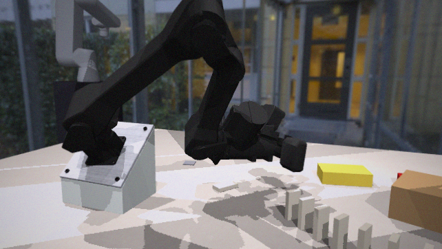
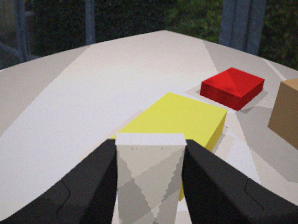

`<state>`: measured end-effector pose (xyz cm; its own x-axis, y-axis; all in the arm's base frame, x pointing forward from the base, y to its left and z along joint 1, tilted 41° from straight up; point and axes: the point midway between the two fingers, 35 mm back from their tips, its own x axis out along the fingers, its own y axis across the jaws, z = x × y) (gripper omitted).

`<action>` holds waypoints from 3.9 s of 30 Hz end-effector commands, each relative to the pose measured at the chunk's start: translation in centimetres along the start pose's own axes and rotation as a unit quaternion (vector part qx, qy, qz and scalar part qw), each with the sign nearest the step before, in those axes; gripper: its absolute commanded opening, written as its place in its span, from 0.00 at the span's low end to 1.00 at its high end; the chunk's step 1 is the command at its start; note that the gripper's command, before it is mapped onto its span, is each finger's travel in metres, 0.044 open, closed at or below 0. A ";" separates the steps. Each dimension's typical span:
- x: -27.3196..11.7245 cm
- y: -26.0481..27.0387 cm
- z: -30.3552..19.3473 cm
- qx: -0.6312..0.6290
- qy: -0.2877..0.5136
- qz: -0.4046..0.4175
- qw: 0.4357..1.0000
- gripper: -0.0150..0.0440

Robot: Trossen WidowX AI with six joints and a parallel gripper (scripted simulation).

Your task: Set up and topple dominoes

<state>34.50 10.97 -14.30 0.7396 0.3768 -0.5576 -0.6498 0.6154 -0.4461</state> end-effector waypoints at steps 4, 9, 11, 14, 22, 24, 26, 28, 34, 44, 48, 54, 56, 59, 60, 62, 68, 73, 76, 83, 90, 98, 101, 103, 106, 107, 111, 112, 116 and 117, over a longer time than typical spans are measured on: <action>0.3 0.3 -2.7 -0.002 -0.001 0.007 1.000 0.44; 0.3 0.4 -3.7 -0.004 -0.001 0.008 1.000 0.44; 0.3 0.4 -3.7 -0.004 -0.001 0.008 1.000 0.44; 0.3 0.4 -3.7 -0.004 -0.001 0.008 1.000 0.44; 0.3 0.4 -3.7 -0.004 -0.001 0.008 1.000 0.52; 0.3 0.4 -3.7 -0.004 -0.001 0.008 1.000 0.61; 0.3 0.4 -3.7 -0.004 -0.001 0.008 1.000 0.70; 0.3 0.4 -3.7 -0.004 -0.001 0.008 1.000 0.79; 0.3 0.4 -3.7 -0.004 -0.001 0.008 1.000 1.00; -0.2 0.4 1.3 0.000 0.000 0.006 1.000 1.00; 1.2 0.5 1.1 0.016 0.022 0.014 1.000 1.00; 5.9 0.7 1.7 0.071 0.113 0.039 0.990 1.00; 7.2 1.2 1.4 0.086 0.155 0.048 0.983 1.00; 8.8 1.9 1.2 0.104 0.222 0.059 0.968 1.00; 9.2 2.0 1.2 0.108 0.244 0.061 0.962 1.00; 9.8 2.3 1.4 0.114 0.288 0.063 0.949 1.00; 10.4 2.4 2.5 0.115 0.373 0.052 0.919 1.00; 9.6 2.4 2.7 0.103 0.432 0.048 0.895 1.00; 9.5 2.1 3.4 0.097 0.462 0.034 0.881 1.00; 7.3 1.7 4.0 0.069 0.542 0.021 0.838 1.00; 4.5 0.8 5.4 0.032 0.611 0.001 0.791 1.00; 2.0 0.2 5.9 0.000 0.659 0.001 0.752 1.00; 2.0 0.2 5.9 0.000 0.659 0.001 0.752 1.00; 2.0 0.2 5.9 0.000 0.659 0.001 0.752 1.00; 2.1 0.2 5.9 0.000 0.659 0.001 0.752 1.00; 2.1 0.2 5.9 0.000 0.659 0.001 0.752 1.00; 2.1 0.2 5.9 0.000 0.659 0.001 0.752 1.00; 2.1 0.2 5.9 0.000 0.659 0.001 0.752 1.00; 2.5 0.1 3.9 0.000 0.659 0.001 0.752 1.00; 2.6 0.1 3.1 0.000 0.659 0.001 0.752 1.00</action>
<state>37.26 15.75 -12.02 -0.0636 -0.6222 -0.7803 -0.6433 0.6233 -0.4446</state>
